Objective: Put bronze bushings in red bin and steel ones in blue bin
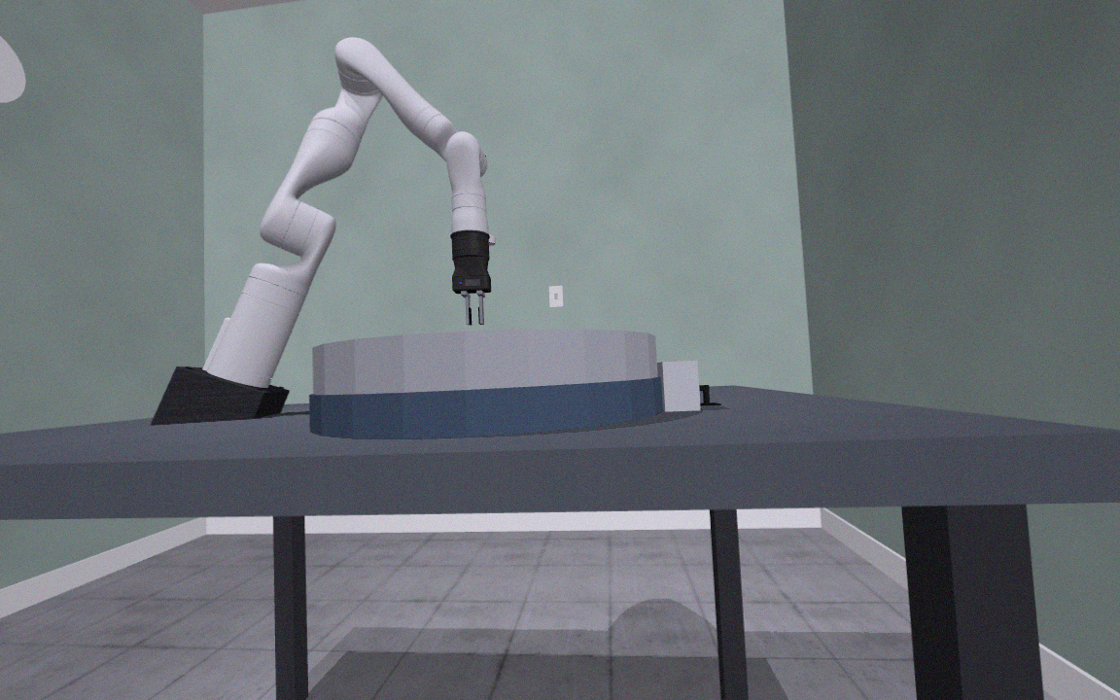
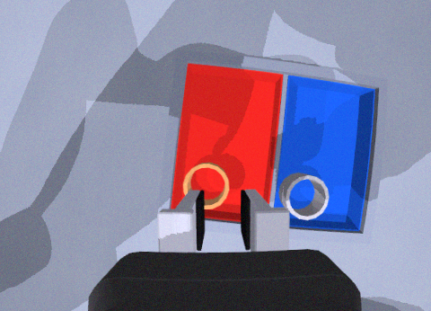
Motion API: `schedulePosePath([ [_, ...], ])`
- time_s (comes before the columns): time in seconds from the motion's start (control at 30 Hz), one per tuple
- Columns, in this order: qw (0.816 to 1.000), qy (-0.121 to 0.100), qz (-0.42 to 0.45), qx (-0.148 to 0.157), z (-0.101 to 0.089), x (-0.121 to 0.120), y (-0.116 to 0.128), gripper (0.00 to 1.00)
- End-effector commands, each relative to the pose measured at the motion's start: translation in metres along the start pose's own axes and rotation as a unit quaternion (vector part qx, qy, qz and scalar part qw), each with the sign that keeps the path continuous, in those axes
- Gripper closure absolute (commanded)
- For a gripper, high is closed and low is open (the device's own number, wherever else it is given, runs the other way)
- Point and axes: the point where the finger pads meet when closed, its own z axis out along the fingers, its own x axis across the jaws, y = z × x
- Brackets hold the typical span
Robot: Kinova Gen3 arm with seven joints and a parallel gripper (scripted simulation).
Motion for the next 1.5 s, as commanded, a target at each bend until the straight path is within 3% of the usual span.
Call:
schedulePosePath([
  [0.0,1.000,0.000,0.000,0.000,0.000,0.000,0.000,0.53],
  [0.3,1.000,0.000,0.000,0.000,0.000,0.000,0.000,0.53],
  [0.4,1.000,0.000,0.000,0.000,0.002,-0.006,0.028,0.55],
  [0.47,1.000,0.000,0.000,0.000,0.002,-0.006,0.028,0.55],
  [0.53,1.000,0.000,0.000,0.000,0.004,-0.011,0.047,0.55],
  [0.63,1.000,0.000,0.000,0.000,0.004,-0.011,0.047,0.55],
  [0.8,1.000,0.001,0.000,0.000,0.008,-0.022,0.094,0.55],
  [0.9,1.000,0.001,0.000,0.000,0.008,-0.022,0.094,0.55],
  [0.97,1.000,0.001,0.000,0.000,0.009,-0.026,0.113,0.55],
  [1.03,1.000,0.001,0.000,0.000,0.009,-0.026,0.113,0.55],
  [1.13,1.000,0.001,0.000,0.000,0.011,-0.033,0.141,0.55],
  [1.23,1.000,0.001,0.000,0.000,0.011,-0.033,0.141,0.55],
  [1.4,1.000,0.001,-0.001,0.000,0.015,-0.044,0.188,0.55],
  [1.47,1.000,0.001,-0.001,0.000,0.015,-0.044,0.188,0.55],
])
